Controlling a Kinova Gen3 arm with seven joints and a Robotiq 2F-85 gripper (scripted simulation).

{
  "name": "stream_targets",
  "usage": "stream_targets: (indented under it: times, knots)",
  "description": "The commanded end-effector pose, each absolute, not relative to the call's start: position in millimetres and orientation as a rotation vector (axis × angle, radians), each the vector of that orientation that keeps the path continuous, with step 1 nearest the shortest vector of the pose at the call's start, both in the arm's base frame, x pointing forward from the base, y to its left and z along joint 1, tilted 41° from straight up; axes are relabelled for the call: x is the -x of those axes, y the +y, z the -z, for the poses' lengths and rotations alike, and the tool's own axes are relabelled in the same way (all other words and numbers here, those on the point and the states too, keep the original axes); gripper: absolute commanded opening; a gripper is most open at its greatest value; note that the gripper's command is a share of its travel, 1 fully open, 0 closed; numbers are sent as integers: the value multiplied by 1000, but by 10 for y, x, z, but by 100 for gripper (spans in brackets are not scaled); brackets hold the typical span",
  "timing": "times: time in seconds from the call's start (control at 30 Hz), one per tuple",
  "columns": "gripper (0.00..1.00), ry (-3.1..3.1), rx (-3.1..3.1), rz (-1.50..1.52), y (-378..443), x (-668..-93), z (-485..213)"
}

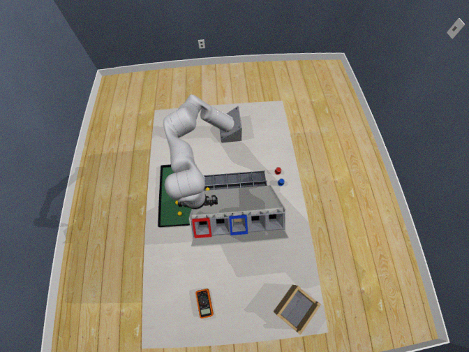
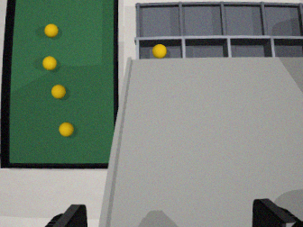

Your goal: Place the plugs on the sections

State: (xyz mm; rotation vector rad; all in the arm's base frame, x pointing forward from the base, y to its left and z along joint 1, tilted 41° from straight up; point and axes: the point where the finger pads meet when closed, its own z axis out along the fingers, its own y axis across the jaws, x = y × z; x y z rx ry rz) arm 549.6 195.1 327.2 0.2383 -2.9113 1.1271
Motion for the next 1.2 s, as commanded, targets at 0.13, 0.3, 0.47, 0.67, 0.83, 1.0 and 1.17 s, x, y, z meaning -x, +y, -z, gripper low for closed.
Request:
stream_targets:
  times: [0.13, 0.3, 0.47, 0.67, 0.83, 1.0, 1.17]
  knots:
    - [100, -3039, -315, -1120, 1899, -4830, -3379]
    - [100, -3025, -309, -1118, 1857, -4664, -3377]
    - [100, -3025, -309, -1118, 1857, -4664, -3377]
    - [100, -3025, -309, -1118, 1857, -4664, -3377]
    - [100, -3006, -308, -1117, 1956, -4204, -2816]
    - [100, -3006, -308, -1117, 2012, -3901, -2432]
    - [100, -3006, -308, -1117, 2078, -3708, -2208]
